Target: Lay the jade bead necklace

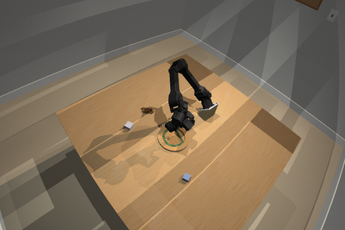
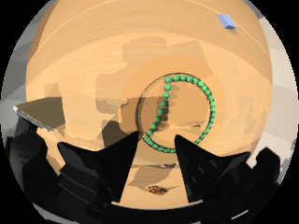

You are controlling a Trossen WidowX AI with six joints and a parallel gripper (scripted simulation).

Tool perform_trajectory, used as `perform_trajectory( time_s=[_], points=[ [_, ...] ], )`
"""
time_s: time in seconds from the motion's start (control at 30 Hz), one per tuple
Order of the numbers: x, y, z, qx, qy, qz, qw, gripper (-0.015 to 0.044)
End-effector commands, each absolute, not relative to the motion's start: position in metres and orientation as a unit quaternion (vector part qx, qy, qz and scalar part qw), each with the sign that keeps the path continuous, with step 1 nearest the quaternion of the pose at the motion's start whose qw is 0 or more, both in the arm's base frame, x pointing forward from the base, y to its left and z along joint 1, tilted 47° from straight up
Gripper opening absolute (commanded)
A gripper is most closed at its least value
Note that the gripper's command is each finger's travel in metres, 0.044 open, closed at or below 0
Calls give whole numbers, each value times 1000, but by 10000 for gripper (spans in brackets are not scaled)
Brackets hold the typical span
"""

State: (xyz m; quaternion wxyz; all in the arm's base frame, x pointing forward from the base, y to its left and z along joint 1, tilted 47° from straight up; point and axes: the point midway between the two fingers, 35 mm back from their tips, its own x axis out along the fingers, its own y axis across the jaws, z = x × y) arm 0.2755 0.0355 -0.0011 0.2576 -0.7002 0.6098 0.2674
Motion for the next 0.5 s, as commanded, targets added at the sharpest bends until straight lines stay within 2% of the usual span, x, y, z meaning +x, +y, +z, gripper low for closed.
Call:
perform_trajectory(
  time_s=[0.0, 0.47],
  points=[
    [266, 22, 19, -706, 606, 277, 241, 120],
    [269, 19, 12, -705, 606, 276, 246, 120]
  ],
)
